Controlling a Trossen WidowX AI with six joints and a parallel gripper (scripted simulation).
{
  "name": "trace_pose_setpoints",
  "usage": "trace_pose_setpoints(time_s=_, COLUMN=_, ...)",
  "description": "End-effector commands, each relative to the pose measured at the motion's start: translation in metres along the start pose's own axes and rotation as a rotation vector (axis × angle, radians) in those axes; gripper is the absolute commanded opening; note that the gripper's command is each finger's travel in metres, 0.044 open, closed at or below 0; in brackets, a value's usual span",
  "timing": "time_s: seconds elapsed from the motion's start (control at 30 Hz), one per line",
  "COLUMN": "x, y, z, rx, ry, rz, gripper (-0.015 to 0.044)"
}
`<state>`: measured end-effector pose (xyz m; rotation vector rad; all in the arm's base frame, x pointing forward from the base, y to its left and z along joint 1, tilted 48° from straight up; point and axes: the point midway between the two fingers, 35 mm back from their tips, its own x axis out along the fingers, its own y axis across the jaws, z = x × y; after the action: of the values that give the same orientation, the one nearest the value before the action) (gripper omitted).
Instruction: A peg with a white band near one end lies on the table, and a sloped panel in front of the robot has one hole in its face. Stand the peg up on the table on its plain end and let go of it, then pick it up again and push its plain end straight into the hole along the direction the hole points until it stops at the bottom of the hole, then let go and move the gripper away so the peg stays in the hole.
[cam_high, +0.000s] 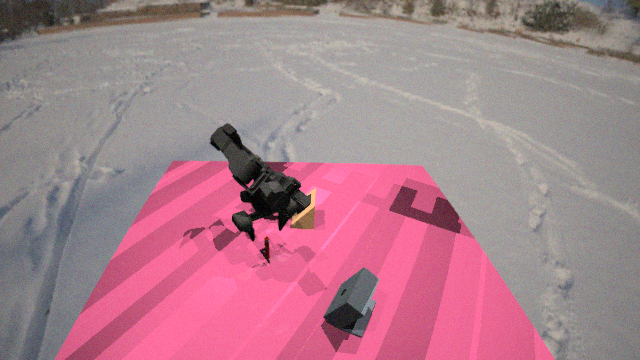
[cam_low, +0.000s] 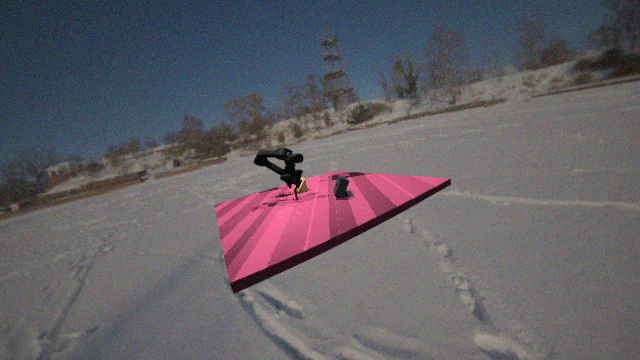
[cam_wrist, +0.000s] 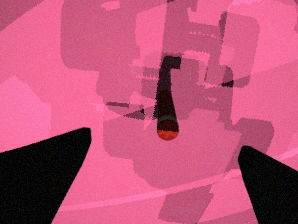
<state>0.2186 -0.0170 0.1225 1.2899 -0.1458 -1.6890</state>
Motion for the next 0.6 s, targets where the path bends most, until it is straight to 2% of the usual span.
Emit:
trace_pose_setpoints(time_s=0.0, x=0.007, y=0.000, z=0.000, rx=-0.005, ry=-0.003, rz=0.002, gripper=0.0440)
trace_pose_setpoints(time_s=0.57, x=0.034, y=0.000, z=0.000, rx=-0.004, ry=-0.002, rz=0.002, gripper=0.0440)
